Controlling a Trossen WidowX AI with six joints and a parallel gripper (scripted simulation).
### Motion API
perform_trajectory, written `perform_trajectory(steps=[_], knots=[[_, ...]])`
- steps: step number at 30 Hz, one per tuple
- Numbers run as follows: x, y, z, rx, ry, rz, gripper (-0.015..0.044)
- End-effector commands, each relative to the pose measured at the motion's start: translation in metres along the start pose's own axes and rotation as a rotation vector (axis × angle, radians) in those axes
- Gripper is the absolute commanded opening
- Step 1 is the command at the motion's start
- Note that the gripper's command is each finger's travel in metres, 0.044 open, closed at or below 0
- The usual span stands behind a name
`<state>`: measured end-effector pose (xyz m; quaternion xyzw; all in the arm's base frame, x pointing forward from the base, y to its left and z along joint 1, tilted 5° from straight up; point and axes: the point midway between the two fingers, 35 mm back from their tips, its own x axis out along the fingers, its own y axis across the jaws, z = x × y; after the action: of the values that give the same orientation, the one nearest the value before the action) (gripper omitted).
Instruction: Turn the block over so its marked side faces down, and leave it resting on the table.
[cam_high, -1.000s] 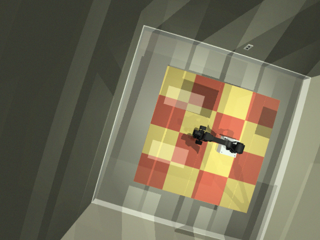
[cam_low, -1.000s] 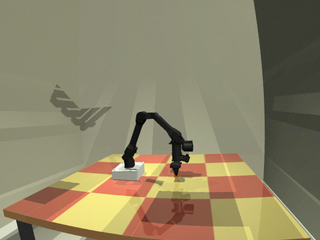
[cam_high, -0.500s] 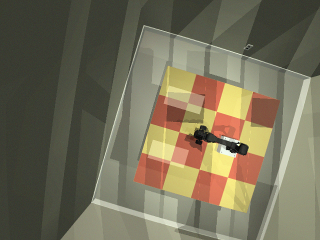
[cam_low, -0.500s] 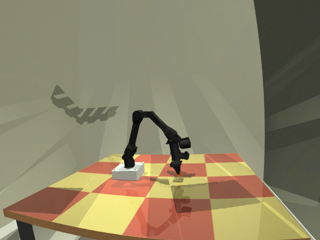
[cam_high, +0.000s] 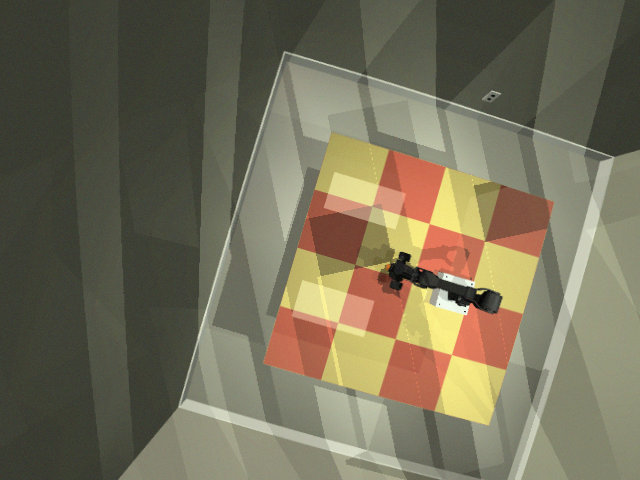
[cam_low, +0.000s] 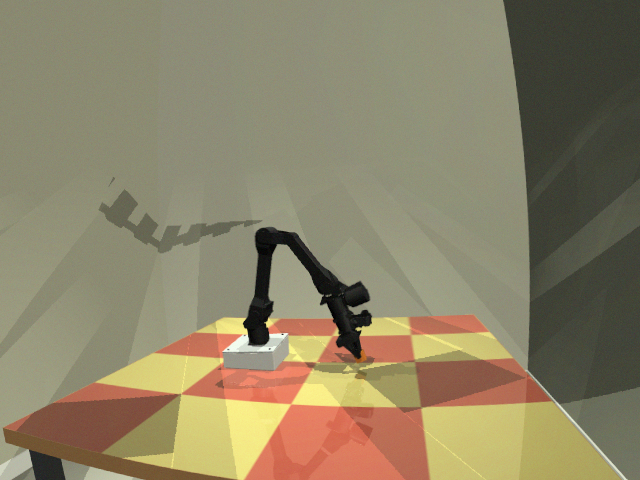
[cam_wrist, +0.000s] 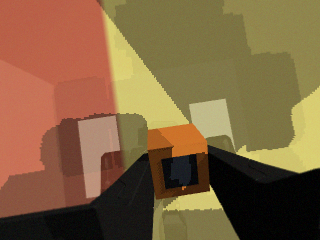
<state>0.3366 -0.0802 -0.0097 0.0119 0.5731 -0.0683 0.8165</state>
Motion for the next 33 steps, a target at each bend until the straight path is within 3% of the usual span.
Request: perform_trajectory(steps=[1, 10, 33], knots=[[-0.001, 0.001, -0.003, -0.005, -0.056, 0.004, 0.0000], [-0.003, 0.001, -0.006, -0.007, -0.143, 0.002, 0.0000], [0.033, 0.000, -0.008, 0.001, -0.448, 0.008, 0.0000]])
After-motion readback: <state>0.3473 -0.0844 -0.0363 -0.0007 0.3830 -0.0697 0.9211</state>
